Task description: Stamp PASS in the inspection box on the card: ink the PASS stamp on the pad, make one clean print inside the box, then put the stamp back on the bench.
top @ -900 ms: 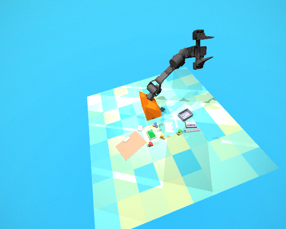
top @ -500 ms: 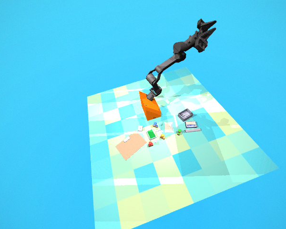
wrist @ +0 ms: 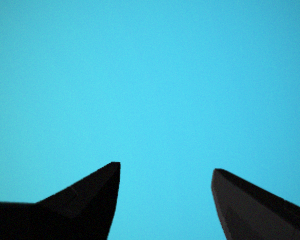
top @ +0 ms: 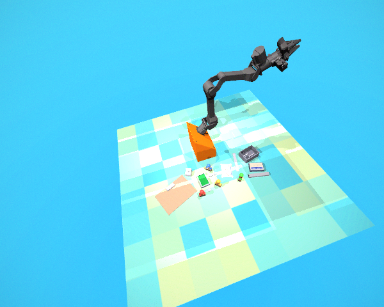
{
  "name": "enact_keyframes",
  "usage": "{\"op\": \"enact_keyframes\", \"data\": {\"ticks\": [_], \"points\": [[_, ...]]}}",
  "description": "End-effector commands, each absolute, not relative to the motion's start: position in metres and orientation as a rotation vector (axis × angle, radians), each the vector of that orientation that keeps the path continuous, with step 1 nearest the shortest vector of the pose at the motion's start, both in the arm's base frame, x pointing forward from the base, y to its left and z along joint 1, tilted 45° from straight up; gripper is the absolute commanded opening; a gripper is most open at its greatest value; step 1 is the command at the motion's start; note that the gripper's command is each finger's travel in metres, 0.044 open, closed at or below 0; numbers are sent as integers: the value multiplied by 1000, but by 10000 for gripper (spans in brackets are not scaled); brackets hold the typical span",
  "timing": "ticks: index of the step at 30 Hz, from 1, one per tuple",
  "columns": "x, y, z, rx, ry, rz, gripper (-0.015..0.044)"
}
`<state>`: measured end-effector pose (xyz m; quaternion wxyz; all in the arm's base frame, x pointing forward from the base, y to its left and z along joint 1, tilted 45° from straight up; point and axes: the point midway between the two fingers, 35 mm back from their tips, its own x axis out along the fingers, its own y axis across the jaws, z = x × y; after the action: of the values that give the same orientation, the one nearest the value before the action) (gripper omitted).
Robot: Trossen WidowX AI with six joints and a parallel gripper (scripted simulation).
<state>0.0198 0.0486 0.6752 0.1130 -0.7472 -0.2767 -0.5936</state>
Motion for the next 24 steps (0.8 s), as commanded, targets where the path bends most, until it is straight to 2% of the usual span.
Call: {"op": "enact_keyframes", "data": {"ticks": [1,3,6,14,24], "points": [[9,102,669,-2344,-835,-1954,211],[7,133,662,-2428,-848,-2080,211],[14,144,660,-2492,-752,-2173,211],[28,217,629,-2654,-829,-2489,211],[107,333,525,-2775,-1267,-3126,211]]}}
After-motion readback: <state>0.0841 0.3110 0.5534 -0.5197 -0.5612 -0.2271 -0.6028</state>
